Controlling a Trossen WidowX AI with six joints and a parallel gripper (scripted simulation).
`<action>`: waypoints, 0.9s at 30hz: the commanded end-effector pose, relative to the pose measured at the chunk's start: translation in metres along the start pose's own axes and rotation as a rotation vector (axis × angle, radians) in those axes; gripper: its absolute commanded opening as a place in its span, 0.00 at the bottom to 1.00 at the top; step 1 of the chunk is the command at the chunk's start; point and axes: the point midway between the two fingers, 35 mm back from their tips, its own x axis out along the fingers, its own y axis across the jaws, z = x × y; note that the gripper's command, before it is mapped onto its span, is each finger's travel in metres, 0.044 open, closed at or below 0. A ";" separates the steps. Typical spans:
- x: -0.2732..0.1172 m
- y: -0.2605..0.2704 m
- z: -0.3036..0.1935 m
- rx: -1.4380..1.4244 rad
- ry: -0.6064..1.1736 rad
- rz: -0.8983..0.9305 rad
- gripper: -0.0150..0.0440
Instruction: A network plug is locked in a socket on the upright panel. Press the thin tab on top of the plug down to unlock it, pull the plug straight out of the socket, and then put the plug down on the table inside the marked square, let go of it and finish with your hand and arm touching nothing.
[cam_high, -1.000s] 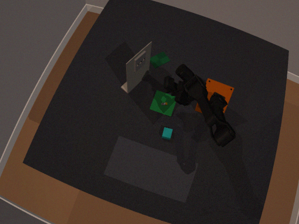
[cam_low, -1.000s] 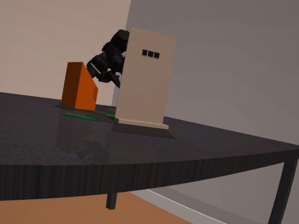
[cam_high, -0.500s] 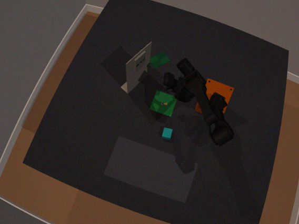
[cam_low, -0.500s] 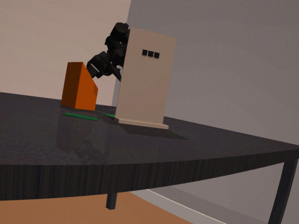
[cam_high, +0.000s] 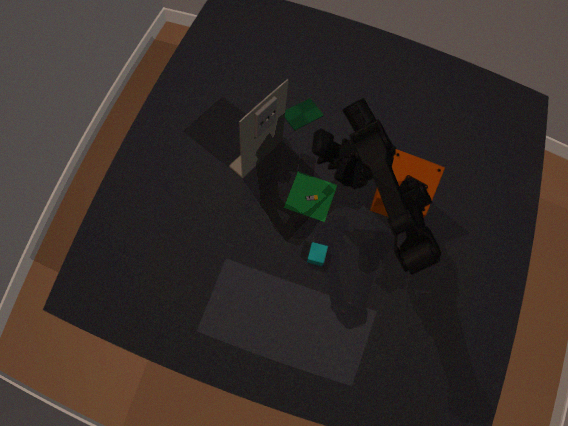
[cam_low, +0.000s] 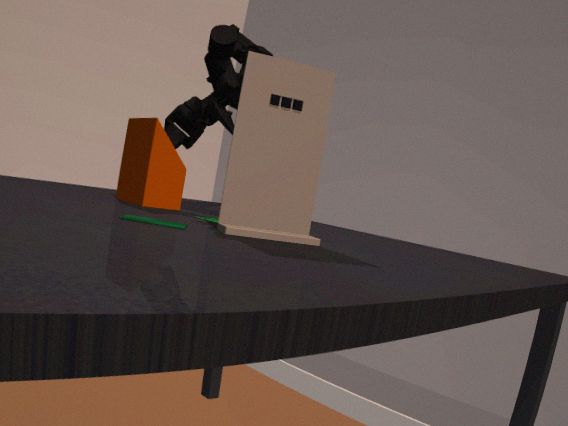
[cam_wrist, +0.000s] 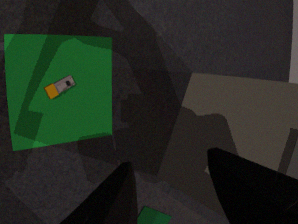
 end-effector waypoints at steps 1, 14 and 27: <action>-0.011 -0.007 0.001 -0.001 -0.006 -0.007 0.52; -0.032 -0.018 0.006 -0.002 -0.016 -0.020 0.70; -0.032 -0.018 0.006 -0.002 -0.016 -0.020 1.00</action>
